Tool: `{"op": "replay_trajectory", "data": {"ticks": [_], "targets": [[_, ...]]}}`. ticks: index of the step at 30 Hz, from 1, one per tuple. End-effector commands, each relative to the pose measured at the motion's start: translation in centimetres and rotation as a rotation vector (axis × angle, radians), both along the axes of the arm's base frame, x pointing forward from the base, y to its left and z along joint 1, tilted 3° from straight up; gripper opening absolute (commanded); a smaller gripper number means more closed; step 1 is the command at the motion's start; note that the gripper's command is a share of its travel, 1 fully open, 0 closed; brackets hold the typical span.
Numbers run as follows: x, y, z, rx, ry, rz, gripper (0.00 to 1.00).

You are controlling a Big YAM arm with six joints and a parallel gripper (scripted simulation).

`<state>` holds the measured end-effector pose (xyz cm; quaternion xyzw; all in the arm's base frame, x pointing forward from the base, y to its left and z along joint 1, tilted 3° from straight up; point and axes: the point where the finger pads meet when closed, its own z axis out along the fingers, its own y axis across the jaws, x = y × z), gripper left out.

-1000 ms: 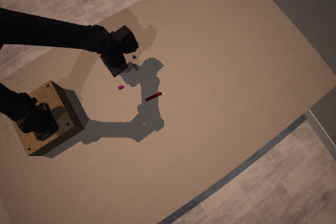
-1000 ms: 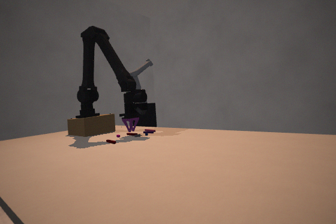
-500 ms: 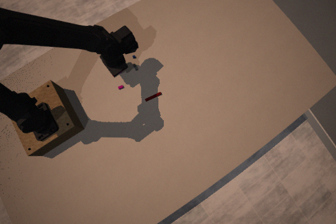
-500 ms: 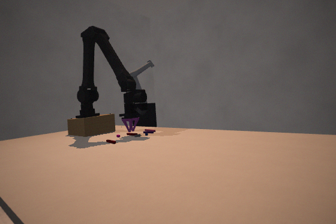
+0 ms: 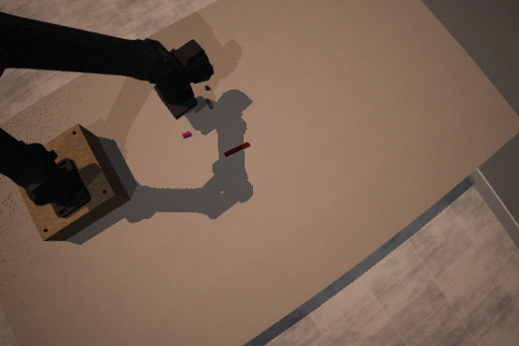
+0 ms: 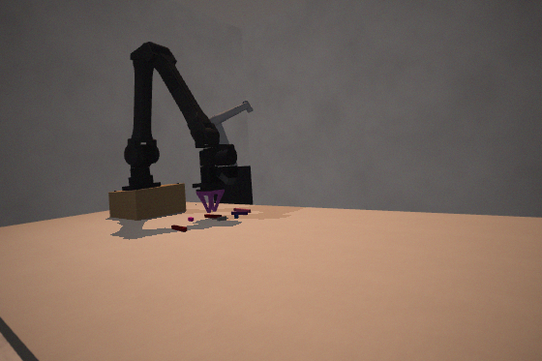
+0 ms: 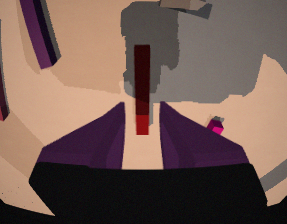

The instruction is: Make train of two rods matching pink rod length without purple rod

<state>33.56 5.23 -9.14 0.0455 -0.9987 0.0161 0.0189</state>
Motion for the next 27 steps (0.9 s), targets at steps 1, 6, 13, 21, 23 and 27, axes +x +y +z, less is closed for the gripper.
{"op": "replay_trajectory", "data": {"ticks": [1, 6, 13, 21, 23, 27], "targets": [[1.4, 0.0, 0.8, 0.006, -0.032, 0.005, 0.24], [1.4, 0.0, 0.8, 0.006, -0.032, 0.005, 0.24], [1.3, -0.1, 0.5, 0.006, -0.03, 0.005, 0.24], [0.6, -0.2, -0.7, 0.003, -0.014, 0.005, 0.24], [0.5, -0.2, -0.8, 0.003, -0.012, 0.005, 0.24], [0.8, -0.2, -1.0, 0.003, -0.017, 0.004, 0.24]]}}
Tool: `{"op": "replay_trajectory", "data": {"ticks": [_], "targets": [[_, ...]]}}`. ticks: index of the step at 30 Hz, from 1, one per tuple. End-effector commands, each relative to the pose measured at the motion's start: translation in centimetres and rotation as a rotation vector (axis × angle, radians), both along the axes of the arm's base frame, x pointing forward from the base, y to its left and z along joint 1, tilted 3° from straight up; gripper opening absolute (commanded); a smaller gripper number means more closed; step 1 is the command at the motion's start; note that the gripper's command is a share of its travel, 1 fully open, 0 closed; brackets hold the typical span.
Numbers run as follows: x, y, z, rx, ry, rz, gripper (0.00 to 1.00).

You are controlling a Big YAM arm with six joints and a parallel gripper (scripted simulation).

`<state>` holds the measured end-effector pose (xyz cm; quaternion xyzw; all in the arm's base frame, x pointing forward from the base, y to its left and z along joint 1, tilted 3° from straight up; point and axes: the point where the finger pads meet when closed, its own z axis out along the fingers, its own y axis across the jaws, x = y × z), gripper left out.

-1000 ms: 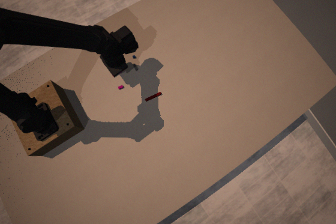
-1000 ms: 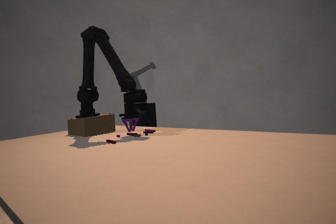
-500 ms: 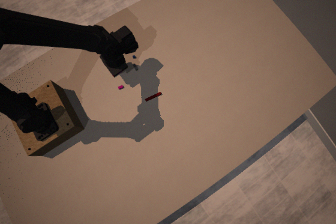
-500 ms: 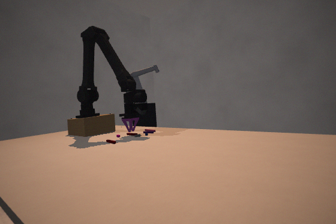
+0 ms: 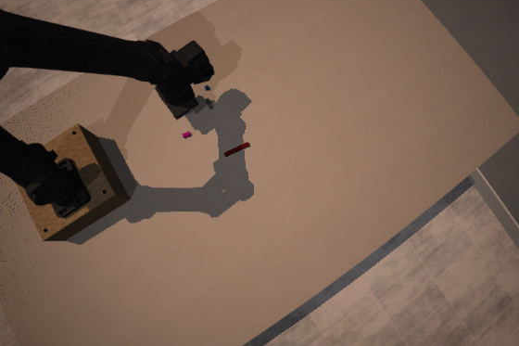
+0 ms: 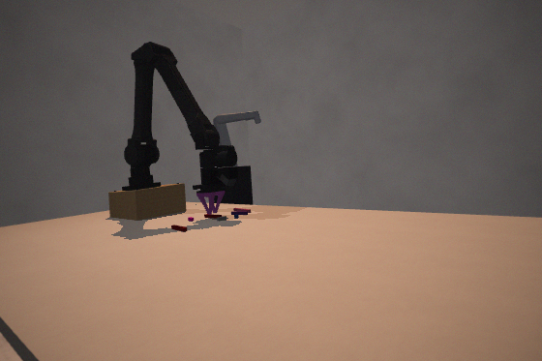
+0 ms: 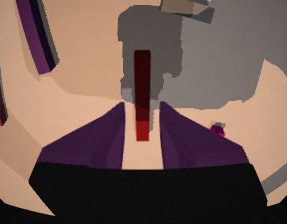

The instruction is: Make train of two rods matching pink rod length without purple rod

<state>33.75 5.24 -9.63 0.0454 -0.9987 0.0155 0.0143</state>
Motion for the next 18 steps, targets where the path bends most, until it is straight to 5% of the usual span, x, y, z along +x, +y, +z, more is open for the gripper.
{"op": "replay_trajectory", "data": {"ticks": [1, 18], "targets": [[0.61, -0.22, -0.62, 0.002, -0.009, 0.004, 0.24], [0.37, -0.25, -1.28, 0.001, -0.002, 0.005, 0.24]]}}
